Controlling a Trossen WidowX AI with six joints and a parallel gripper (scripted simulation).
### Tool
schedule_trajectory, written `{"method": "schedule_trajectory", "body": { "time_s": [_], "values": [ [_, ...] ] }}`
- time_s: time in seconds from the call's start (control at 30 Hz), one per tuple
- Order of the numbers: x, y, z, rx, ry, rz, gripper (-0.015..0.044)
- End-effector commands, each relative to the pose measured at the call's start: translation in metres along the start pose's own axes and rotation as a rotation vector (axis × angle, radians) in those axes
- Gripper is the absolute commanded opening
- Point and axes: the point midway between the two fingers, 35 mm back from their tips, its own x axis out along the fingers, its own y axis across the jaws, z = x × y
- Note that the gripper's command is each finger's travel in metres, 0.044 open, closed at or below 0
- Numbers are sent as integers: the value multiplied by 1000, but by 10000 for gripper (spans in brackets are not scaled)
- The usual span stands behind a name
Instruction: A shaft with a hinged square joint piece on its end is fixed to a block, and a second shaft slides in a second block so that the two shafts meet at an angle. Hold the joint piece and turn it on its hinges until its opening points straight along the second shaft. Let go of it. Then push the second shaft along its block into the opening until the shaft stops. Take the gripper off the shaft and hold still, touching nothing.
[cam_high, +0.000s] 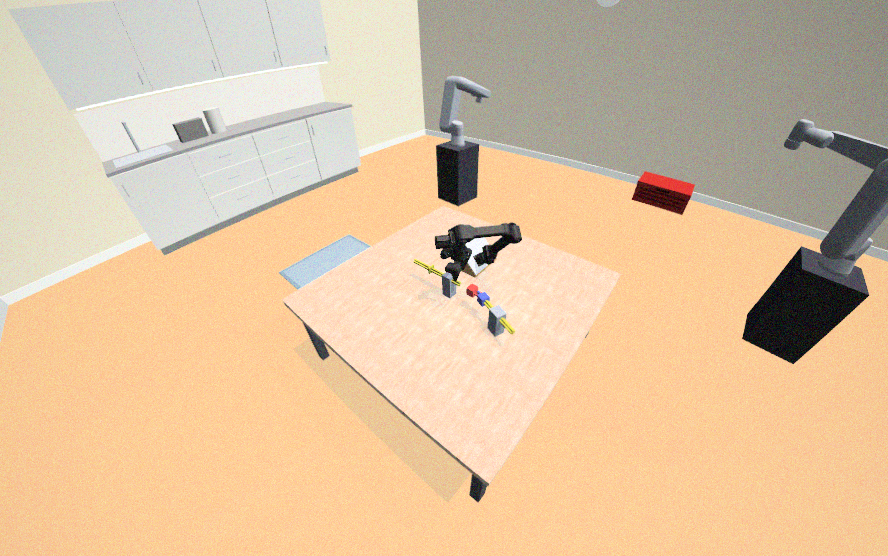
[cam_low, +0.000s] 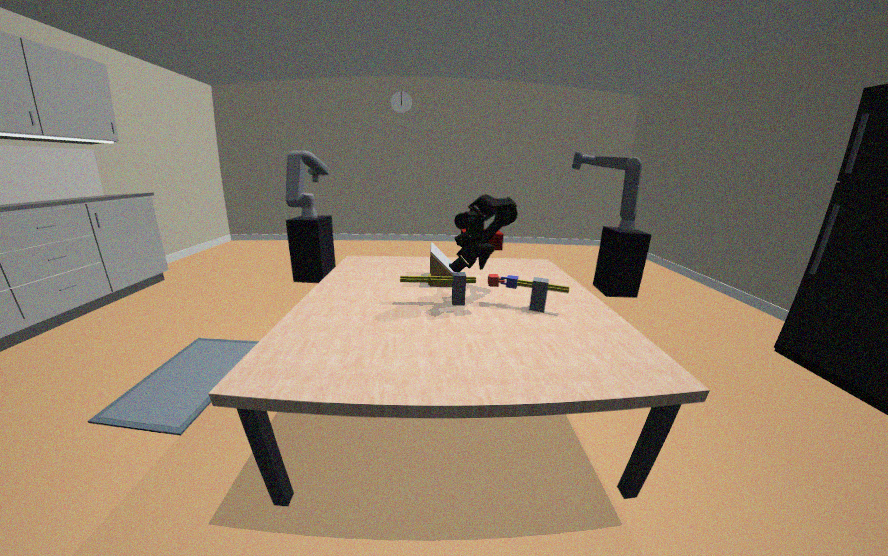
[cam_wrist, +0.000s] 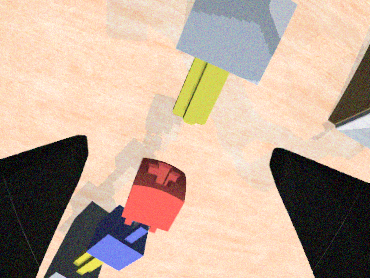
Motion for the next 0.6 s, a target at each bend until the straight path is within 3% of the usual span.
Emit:
{"method": "schedule_trajectory", "body": {
  "time_s": [0.0,0.17,0.57],
  "values": [
    [6,-3,3,136,27,-17,440],
    [11,-5,6,285,43,-33,440],
    [10,-5,10,268,41,-33,440]
  ]
}}
